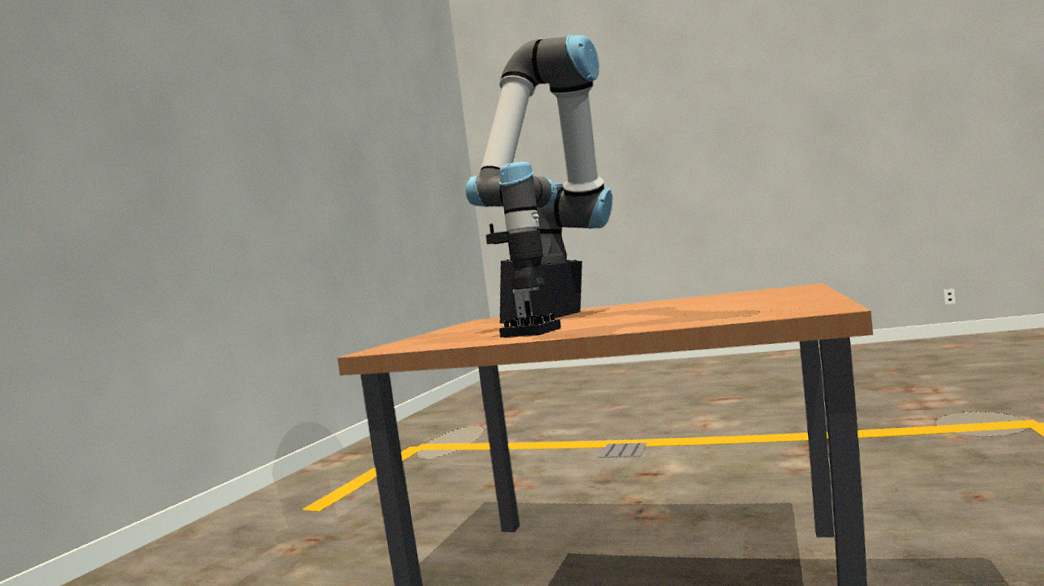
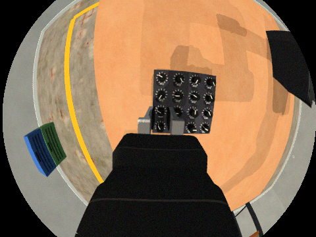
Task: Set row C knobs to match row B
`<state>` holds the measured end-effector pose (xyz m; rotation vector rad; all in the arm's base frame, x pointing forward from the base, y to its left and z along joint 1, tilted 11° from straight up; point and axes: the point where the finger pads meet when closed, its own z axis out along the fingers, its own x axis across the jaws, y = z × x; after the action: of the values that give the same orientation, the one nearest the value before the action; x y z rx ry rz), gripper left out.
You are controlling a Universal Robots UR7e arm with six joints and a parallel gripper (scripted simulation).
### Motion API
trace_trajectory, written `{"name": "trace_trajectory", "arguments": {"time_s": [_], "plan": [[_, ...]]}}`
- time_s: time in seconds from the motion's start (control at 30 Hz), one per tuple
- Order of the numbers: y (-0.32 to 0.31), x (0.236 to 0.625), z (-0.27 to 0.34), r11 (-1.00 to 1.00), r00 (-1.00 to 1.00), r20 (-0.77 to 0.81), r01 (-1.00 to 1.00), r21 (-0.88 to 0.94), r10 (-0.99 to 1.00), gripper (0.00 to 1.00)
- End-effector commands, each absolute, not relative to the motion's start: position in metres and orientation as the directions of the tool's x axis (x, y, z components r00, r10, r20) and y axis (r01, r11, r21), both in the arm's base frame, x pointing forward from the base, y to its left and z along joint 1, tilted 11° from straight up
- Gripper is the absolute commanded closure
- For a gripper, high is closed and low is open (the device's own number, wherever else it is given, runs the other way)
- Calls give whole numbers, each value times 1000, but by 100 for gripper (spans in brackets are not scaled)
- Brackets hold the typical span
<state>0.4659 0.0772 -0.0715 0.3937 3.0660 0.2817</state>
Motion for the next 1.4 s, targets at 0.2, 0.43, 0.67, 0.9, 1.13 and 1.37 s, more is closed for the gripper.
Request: {"name": "trace_trajectory", "arguments": {"time_s": [0.2, 0.43, 0.67, 0.9, 1.13, 1.37], "plan": [[77, 466, -71, 951, -967, -16, 247, 184, 254, 54], [77, 466, -71, 951, -967, -16, 247, 184, 254, 54], [77, 466, -71, 951, -967, -16, 247, 184, 254, 54], [77, 466, -72, 951, -967, -16, 247, 184, 254, 54], [78, 467, -77, 951, -967, -16, 247, 184, 254, 54], [79, 467, -81, 951, -967, -16, 247, 184, 254, 54]]}}
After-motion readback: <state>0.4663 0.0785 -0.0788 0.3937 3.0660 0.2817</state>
